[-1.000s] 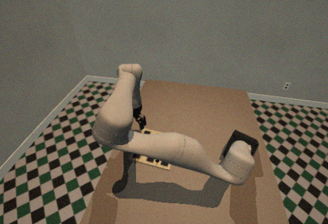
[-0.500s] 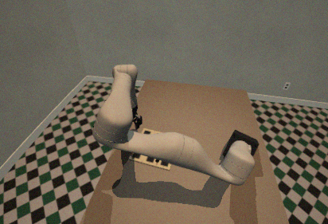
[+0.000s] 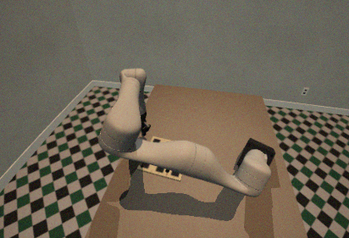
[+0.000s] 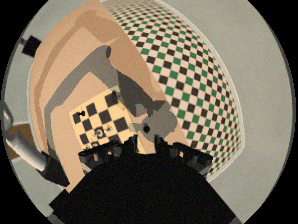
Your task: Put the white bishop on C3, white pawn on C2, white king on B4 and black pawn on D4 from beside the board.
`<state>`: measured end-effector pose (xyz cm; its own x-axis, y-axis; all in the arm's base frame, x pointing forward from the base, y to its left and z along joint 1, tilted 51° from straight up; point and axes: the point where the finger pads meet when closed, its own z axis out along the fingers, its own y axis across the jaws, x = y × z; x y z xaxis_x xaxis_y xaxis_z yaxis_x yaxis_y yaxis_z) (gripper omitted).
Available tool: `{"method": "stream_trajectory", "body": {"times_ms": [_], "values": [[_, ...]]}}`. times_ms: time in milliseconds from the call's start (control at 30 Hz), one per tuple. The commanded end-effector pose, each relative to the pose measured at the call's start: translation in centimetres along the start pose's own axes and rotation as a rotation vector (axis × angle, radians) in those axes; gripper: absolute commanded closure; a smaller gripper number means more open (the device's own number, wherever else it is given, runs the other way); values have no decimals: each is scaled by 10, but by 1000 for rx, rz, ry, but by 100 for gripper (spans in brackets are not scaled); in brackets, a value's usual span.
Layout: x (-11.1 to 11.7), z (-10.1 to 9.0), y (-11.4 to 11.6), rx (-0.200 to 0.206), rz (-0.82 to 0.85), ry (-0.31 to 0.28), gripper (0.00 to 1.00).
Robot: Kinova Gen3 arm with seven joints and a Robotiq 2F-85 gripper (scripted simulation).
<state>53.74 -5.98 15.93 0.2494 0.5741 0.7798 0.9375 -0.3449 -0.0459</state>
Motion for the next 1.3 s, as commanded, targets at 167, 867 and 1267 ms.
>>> {"method": "stream_trajectory", "body": {"times_ms": [167,867,1267], "values": [[0,-1,0,-2,0,0,66],[0,2,0,-2,0,0,66],[0,12,1,-2,0,-1,66]]}}
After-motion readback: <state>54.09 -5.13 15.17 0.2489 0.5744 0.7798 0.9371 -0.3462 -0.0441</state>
